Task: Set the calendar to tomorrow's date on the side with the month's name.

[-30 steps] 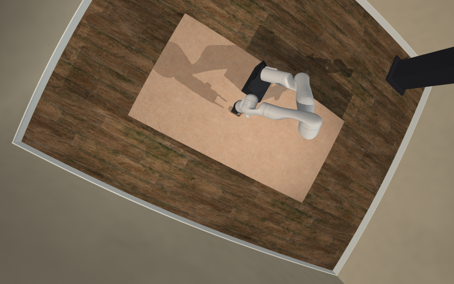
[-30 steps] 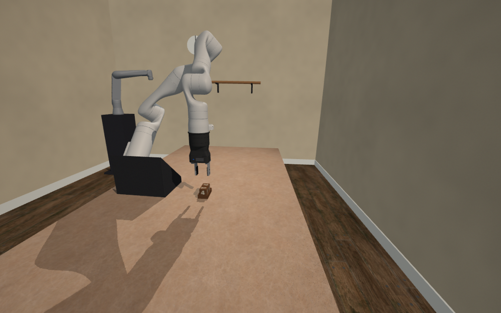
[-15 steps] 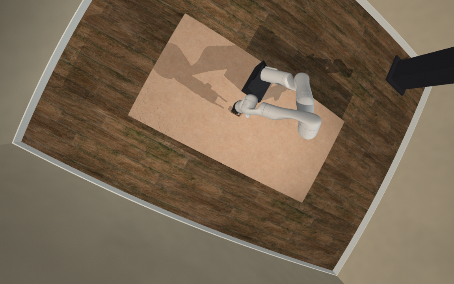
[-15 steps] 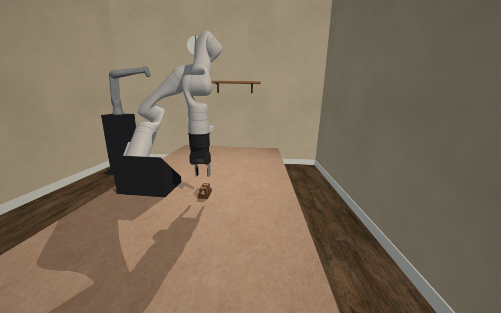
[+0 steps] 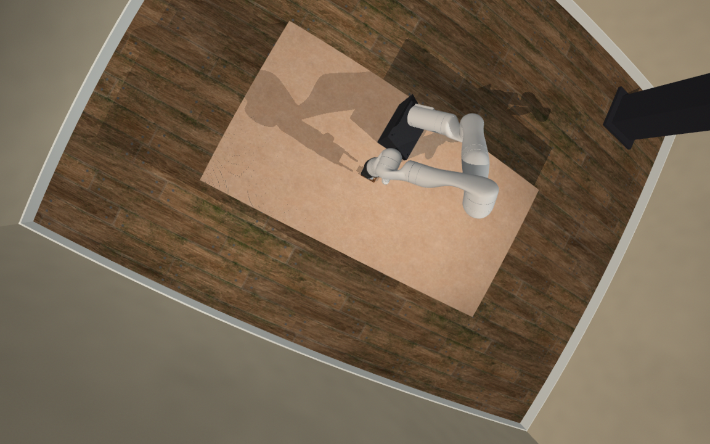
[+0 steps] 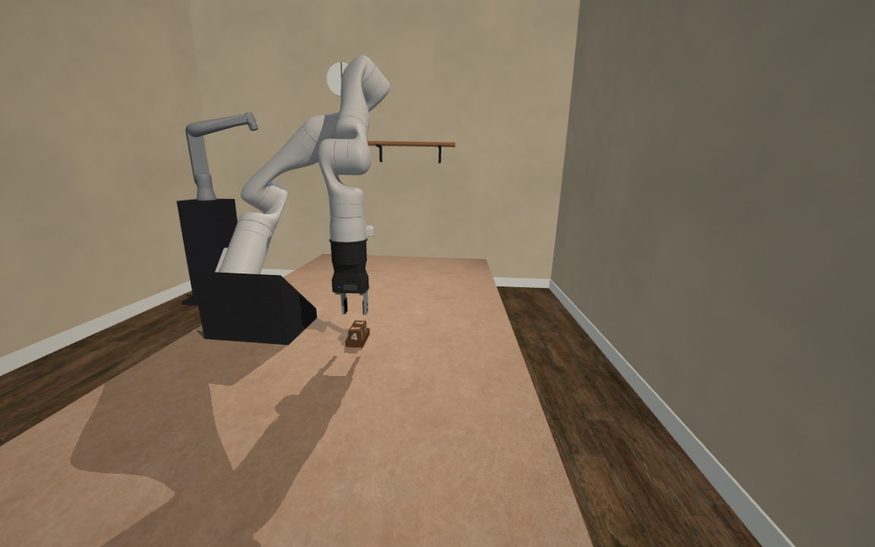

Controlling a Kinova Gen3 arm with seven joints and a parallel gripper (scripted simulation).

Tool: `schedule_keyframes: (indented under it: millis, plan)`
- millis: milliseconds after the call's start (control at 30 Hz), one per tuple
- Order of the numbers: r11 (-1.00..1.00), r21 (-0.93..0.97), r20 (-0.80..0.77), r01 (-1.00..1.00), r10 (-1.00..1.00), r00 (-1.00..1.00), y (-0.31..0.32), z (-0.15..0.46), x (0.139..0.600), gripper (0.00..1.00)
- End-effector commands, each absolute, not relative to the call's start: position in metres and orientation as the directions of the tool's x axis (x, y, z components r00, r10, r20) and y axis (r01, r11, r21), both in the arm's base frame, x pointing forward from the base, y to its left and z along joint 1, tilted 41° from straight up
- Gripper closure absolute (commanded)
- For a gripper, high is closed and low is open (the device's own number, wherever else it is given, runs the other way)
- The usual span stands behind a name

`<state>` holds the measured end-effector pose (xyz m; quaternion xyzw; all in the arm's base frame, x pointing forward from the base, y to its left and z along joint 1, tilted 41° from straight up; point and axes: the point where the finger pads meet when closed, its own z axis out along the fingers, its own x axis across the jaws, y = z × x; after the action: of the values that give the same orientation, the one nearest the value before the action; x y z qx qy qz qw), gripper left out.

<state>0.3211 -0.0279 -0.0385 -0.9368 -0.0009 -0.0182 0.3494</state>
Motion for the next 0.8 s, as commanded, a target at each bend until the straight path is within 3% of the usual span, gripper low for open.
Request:
schedule_keyframes:
  millis: [0, 767]
  plan:
    - [-0.754, -0.657, 0.03, 0.012, -0.01, 0.999, -0.024, -0.042, 0.32, 0.13]
    - [-0.754, -0.657, 0.03, 0.012, -0.01, 0.999, -0.008, -0.06, 0.321, 0.13]
